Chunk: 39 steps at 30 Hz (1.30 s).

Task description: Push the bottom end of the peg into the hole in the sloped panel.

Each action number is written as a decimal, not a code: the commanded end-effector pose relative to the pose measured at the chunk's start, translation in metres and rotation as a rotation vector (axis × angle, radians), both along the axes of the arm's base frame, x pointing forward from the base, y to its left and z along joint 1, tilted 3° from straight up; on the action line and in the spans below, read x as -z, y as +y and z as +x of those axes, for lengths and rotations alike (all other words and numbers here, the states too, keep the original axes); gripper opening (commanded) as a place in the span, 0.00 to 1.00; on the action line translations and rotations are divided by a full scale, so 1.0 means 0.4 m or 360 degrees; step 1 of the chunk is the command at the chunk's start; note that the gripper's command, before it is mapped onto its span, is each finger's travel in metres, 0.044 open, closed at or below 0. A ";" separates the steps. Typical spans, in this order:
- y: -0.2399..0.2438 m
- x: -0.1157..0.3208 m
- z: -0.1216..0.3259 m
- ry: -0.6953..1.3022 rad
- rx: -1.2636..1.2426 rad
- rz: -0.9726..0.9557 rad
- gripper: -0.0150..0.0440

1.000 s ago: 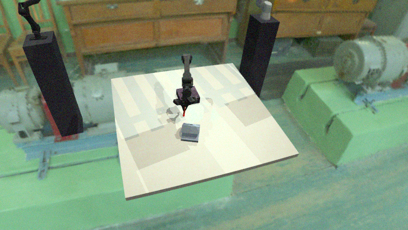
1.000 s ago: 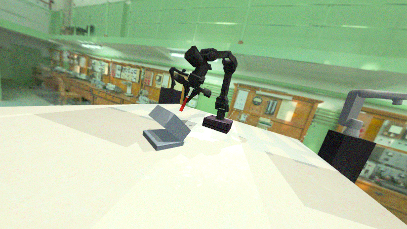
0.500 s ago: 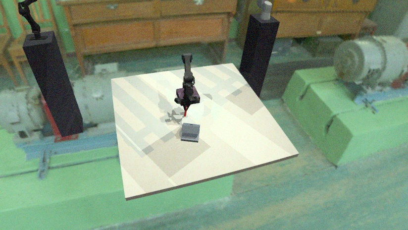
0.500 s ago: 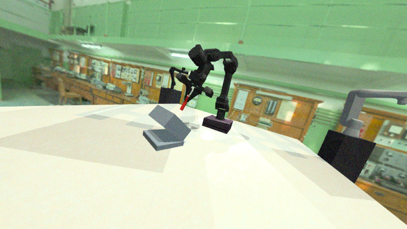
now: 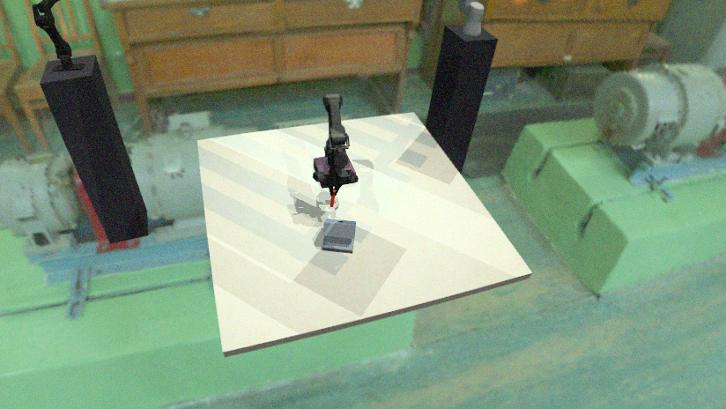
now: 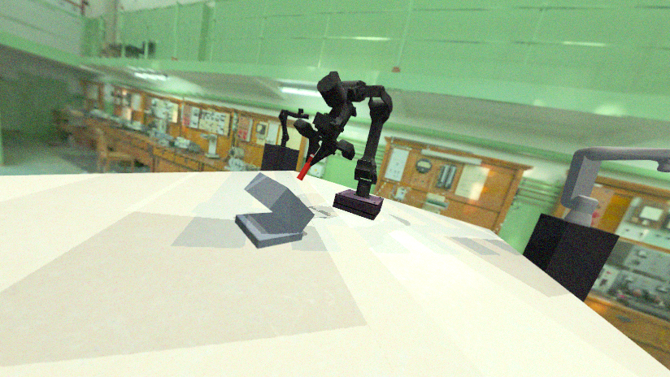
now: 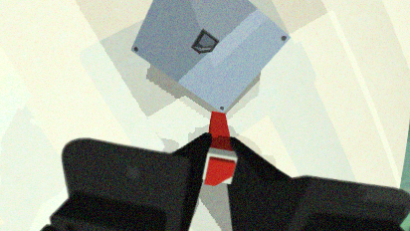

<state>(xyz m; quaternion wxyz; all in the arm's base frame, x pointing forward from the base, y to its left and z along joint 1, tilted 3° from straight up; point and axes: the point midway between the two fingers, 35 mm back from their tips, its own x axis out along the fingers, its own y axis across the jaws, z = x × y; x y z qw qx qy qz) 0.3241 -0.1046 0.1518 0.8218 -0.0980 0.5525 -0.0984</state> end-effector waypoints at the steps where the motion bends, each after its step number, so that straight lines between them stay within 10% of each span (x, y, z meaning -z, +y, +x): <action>1: 0.007 -0.001 -0.001 -0.0033 0.0043 0.0006 0.25; 39: 0.066 -0.036 0.036 -0.0388 0.0394 0.0150 0.25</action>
